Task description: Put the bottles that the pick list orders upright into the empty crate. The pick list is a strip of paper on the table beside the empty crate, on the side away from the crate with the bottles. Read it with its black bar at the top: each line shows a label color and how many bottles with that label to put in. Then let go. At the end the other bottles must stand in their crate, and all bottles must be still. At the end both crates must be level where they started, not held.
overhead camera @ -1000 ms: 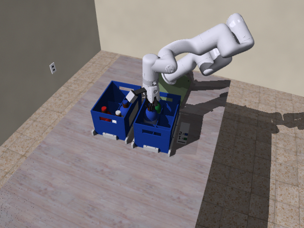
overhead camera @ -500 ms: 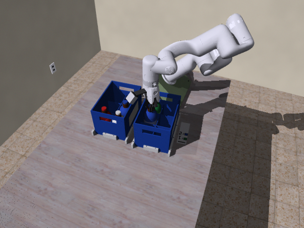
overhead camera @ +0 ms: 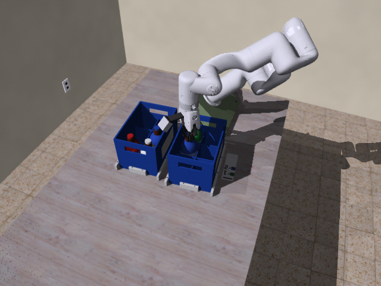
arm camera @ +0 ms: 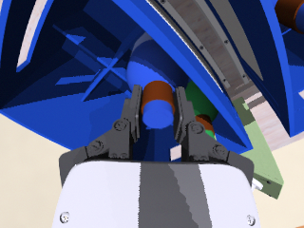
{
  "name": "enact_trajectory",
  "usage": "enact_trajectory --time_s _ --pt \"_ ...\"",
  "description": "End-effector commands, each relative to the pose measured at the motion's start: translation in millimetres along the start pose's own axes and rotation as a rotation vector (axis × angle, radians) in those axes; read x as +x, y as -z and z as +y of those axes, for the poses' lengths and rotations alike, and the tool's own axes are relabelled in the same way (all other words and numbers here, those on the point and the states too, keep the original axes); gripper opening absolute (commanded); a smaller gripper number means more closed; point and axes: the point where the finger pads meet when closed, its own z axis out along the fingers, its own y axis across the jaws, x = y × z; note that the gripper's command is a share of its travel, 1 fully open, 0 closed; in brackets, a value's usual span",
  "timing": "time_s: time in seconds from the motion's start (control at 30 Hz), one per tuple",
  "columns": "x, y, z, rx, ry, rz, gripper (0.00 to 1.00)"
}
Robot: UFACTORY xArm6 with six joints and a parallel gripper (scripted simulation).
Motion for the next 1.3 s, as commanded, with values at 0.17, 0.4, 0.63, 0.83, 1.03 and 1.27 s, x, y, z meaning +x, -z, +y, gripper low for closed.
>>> enact_trajectory --time_s 0.17,0.4,0.63,0.83,1.03,1.27 --pt "1.2 -2.8 -0.6 0.001 0.001 0.004 0.0" --pt "1.2 -5.9 -0.6 0.001 0.001 0.004 0.0" --pt "1.2 -9.4 -0.6 0.001 0.001 0.004 0.0" --pt "1.2 -11.3 -0.6 0.001 0.001 0.004 0.0" --pt "1.2 -13.8 -0.6 0.001 0.001 0.004 0.0" --pt "1.2 -13.8 -0.6 0.001 0.001 0.004 0.0"
